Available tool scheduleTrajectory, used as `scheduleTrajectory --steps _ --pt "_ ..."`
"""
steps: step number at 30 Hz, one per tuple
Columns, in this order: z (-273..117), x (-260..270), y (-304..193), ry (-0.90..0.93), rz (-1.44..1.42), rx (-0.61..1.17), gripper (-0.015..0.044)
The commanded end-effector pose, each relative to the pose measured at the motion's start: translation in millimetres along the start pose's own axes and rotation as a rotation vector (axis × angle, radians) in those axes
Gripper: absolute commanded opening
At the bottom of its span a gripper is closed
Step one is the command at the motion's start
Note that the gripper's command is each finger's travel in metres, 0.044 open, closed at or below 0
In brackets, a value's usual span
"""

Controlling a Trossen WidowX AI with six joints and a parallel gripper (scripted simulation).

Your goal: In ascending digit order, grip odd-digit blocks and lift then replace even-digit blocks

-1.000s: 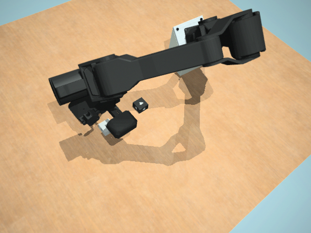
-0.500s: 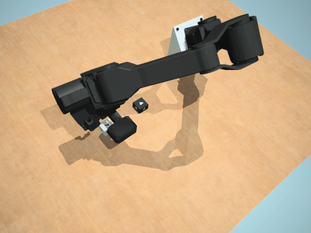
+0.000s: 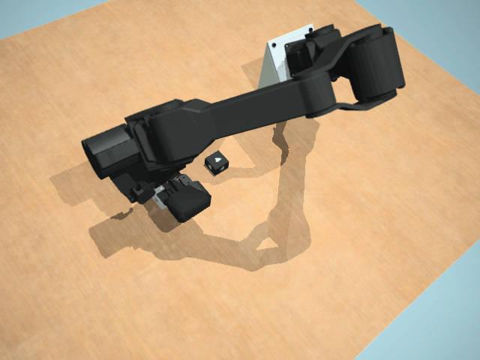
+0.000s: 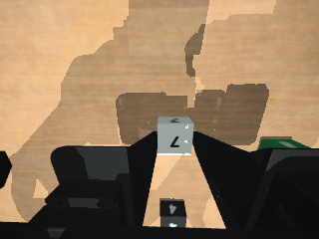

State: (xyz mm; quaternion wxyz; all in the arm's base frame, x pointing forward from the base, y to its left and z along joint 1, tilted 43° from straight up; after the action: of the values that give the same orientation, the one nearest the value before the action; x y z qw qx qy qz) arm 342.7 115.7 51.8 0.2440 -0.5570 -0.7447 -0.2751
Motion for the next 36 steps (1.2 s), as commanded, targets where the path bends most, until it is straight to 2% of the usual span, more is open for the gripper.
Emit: scheduleTrajectory --steps 1,13,24,28,31,36 --pt "1 0 0 0.005 0.005 0.000 0.0120" --pt "1 0 0 0.005 0.005 0.000 0.0120" --pt "1 0 0 0.005 0.005 0.000 0.0400" --pt "-2 0 0 0.005 0.005 0.000 0.0400" --pt "-33 0 0 0.003 0.005 0.000 0.0400" --pt "-36 0 0 0.003 0.005 0.000 0.0400"
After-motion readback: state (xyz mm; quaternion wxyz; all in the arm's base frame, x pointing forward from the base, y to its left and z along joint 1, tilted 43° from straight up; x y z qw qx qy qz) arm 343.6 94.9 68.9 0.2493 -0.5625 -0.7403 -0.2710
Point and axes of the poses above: the point midway between the two fingers, 35 mm back from their tips, its own z axis out along the fingers, its own x axis across the jaws, y = z × x, the point moved 4 cm from there along -z, back along the fingers, and after that the axes turned 4 degrees about -z, right-handed, at the moved point
